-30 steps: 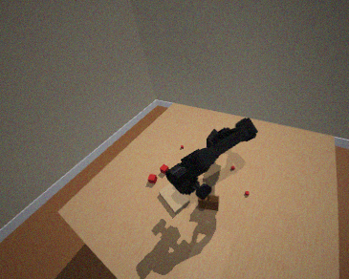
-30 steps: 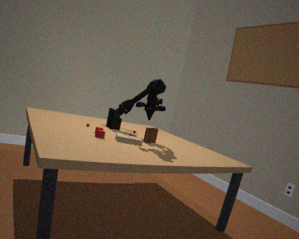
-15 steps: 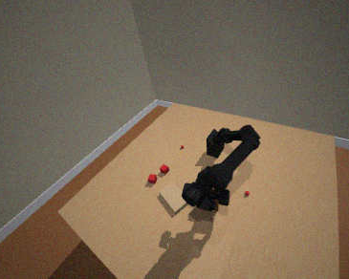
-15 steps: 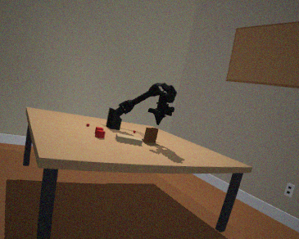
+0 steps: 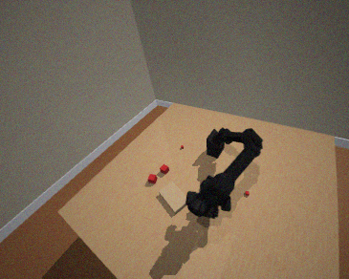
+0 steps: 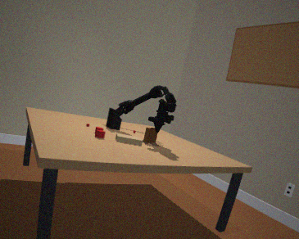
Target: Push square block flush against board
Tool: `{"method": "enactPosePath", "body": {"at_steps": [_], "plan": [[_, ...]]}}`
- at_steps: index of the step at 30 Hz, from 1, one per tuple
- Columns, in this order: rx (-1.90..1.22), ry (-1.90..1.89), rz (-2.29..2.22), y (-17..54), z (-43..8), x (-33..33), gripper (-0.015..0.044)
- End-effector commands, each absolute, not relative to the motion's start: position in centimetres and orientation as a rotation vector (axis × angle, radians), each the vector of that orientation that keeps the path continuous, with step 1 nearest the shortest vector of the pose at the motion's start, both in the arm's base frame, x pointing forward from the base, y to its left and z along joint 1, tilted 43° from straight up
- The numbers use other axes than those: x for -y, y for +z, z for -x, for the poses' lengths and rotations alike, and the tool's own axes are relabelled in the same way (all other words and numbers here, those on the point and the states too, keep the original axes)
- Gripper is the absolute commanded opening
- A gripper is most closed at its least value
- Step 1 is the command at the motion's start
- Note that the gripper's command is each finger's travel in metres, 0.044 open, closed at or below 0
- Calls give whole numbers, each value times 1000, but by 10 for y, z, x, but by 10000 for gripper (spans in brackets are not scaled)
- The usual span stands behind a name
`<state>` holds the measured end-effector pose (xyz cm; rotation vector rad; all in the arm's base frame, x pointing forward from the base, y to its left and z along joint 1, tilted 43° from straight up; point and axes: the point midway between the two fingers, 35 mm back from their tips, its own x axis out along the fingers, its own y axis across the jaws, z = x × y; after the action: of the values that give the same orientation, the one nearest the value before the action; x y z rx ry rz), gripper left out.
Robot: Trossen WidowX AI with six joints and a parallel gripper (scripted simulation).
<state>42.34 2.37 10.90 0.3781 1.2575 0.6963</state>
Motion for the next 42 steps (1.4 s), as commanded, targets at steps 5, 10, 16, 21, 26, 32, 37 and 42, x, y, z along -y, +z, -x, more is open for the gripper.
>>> {"method": "enactPosePath", "body": {"at_steps": [5,10,16,21,26,32,37,42], "plan": [[-1252,683,-383,106,-420,-20,0],[-1253,683,-383,105,-415,-19,0],[-1253,682,-384,103,-409,-18,0],[-1254,682,-384,102,-404,-17,0],[-1254,682,-384,100,-398,-17,0],[-1254,682,-384,98,-392,-16,0],[-1255,682,-384,96,-387,-16,0],[-1255,682,-384,94,-381,-15,0]]}}
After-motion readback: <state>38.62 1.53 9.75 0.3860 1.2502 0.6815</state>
